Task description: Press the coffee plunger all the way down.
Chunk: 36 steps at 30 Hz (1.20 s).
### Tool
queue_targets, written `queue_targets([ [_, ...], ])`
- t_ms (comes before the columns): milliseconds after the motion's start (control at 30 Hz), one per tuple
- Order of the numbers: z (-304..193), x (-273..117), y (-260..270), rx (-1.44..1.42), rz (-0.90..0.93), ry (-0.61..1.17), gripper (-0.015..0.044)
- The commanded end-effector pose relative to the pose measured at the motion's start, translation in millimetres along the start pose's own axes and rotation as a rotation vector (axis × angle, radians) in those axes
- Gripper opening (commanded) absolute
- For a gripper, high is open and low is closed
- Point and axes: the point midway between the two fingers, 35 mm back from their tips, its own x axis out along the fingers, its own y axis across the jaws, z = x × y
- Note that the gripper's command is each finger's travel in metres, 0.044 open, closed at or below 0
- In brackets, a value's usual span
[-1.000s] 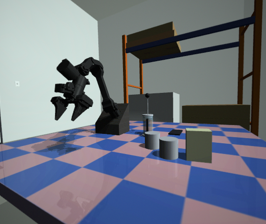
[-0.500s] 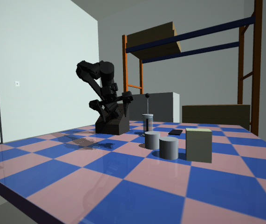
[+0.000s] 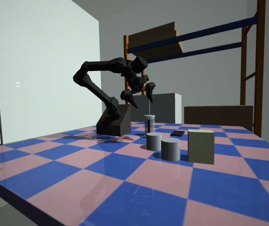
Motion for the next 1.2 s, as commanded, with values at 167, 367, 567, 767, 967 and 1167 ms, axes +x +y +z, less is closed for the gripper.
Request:
queue_targets([
  [167, -55.1, -54.8, 76.8, -0.329, 0.088, -0.113, 0.0440],
  [367, -91.0, -94.9, 104.6, -0.505, 0.155, -0.246, 0.0440],
  [567, -128.1, -138.8, 121.7, -0.677, 0.235, -0.432, 0.0440],
  [767, -144.1, -155.8, 125.0, -0.742, 0.278, -0.518, 0.0440],
  [967, -156.4, -124.3, 115.6, -0.742, 0.278, -0.518, 0.0440],
  [1167, -164.7, -103.7, 108.3, -0.742, 0.278, -0.518, 0.0440],
])
